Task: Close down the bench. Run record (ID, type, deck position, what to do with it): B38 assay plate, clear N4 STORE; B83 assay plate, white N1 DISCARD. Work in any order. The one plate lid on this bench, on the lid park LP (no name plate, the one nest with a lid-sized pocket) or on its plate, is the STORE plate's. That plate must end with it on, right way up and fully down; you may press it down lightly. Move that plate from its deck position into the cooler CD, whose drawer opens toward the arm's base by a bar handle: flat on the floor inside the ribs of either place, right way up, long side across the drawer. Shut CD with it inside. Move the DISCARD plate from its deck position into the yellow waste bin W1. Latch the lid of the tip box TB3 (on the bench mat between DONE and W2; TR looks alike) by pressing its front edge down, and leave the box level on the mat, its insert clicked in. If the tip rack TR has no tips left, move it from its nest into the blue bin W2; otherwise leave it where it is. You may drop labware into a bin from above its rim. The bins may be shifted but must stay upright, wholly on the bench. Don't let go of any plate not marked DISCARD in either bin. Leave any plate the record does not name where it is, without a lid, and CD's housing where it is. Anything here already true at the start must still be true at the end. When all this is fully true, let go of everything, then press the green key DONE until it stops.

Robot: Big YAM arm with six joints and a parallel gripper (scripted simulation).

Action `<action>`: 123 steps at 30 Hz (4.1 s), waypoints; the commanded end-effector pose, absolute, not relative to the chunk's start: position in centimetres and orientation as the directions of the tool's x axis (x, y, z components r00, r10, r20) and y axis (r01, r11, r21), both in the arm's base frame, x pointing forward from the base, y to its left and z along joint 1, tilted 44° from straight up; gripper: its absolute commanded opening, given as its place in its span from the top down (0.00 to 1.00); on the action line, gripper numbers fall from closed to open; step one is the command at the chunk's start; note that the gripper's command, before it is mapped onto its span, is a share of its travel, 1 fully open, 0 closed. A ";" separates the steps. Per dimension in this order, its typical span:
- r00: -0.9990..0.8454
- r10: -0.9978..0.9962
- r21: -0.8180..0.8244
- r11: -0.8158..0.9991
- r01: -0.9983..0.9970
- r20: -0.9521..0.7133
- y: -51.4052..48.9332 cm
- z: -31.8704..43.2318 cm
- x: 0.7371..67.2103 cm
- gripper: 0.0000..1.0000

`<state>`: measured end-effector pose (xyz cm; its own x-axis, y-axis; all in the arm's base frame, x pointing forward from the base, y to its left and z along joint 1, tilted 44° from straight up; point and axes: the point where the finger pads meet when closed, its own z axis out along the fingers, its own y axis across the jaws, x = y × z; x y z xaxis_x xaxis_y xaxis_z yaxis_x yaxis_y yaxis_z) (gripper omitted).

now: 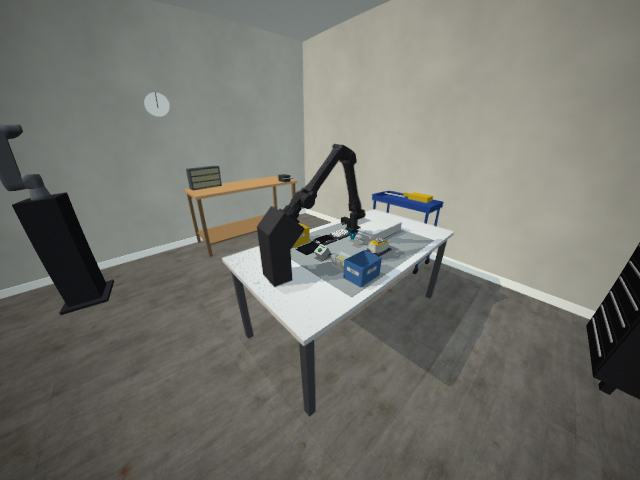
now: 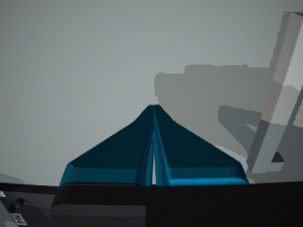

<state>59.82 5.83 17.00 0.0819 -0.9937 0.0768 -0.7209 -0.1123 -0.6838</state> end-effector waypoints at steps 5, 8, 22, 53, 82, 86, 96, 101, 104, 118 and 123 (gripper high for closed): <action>0.084 -0.994 -0.704 -0.109 -0.702 0.070 6.5 19.6 58.8 1.00; 0.080 -0.994 -0.708 -0.106 -0.698 0.069 6.4 20.2 58.7 1.00; 0.082 -0.994 -0.704 -0.107 -0.702 0.070 6.4 21.0 57.4 1.00; 0.083 -0.994 -0.706 -0.107 -0.700 0.069 6.4 23.6 54.9 1.00; 0.082 -0.994 -0.689 -0.108 -0.717 0.071 6.3 24.1 53.7 1.00; 0.082 -0.994 -0.690 -0.108 -0.716 0.071 6.3 24.2 53.8 1.00; 0.082 -0.994 -0.690 -0.108 -0.716 0.071 6.3 24.2 53.8 1.00; 0.082 -0.994 -0.690 -0.108 -0.716 0.071 6.3 24.2 53.8 1.00; 0.082 -0.994 -0.690 -0.108 -0.716 0.071 6.3 24.2 53.8 1.00; 0.082 -0.994 -0.690 -0.108 -0.716 0.071 6.3 24.2 53.8 1.00; -0.009 -1.000 -0.706 0.025 -0.708 -0.026 8.4 25.7 54.5 0.00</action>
